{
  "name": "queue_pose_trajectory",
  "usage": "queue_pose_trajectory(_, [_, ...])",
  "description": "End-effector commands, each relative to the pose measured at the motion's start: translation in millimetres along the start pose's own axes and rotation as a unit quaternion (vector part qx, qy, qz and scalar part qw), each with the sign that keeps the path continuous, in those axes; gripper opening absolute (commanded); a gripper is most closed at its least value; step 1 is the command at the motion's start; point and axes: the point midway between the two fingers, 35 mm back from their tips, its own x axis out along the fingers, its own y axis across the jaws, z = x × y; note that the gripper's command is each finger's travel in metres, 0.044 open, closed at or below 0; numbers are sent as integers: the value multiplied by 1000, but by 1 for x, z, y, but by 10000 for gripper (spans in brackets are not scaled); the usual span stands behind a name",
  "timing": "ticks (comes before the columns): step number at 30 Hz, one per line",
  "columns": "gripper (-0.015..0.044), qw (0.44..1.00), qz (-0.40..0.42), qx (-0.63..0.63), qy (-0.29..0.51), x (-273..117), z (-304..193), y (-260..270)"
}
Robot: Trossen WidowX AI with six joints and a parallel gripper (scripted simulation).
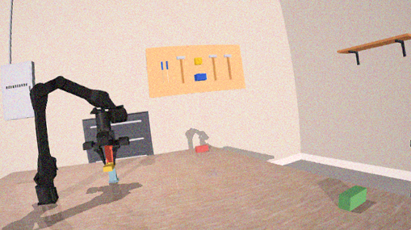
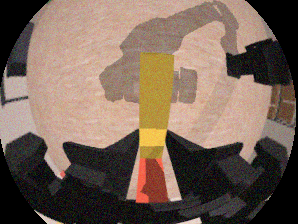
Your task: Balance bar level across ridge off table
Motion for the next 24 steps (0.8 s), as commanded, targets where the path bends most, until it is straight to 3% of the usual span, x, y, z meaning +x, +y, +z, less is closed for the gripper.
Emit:
queue_pose_trajectory(1, [0, 1000, -2, 2, 2, 1, -1, 0])
queue_pose_trajectory(24, [0, 1000, -2, 2, 2, 3, -1, 0])
